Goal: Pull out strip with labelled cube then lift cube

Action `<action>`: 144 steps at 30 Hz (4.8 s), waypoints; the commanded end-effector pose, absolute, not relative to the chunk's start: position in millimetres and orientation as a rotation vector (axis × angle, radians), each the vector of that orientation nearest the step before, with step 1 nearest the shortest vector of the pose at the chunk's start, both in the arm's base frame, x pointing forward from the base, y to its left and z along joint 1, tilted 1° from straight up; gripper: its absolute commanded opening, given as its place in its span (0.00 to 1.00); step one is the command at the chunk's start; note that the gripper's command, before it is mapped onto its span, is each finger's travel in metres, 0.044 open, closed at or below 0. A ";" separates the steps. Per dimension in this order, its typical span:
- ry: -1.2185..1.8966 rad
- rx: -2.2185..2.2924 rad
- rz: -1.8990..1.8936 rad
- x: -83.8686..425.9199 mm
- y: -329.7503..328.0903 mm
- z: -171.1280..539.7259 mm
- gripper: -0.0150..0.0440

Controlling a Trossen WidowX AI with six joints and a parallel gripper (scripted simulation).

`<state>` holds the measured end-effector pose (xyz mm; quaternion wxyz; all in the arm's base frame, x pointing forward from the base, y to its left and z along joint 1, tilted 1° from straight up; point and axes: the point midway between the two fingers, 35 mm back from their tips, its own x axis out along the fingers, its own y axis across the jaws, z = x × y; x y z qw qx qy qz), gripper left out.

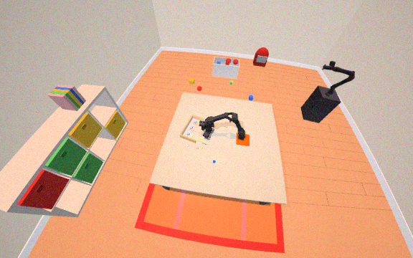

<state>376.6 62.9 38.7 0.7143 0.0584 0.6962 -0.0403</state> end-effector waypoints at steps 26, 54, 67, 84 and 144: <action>1.541 0.128 -0.095 378.9 62.6 34.1 0.25; 1.544 0.128 -0.095 341.1 67.9 31.5 0.25; 1.546 0.129 -0.095 322.0 70.3 30.1 0.25; 1.549 0.129 -0.095 295.6 73.5 28.8 0.25; 1.557 0.130 -0.094 206.5 84.5 26.3 0.25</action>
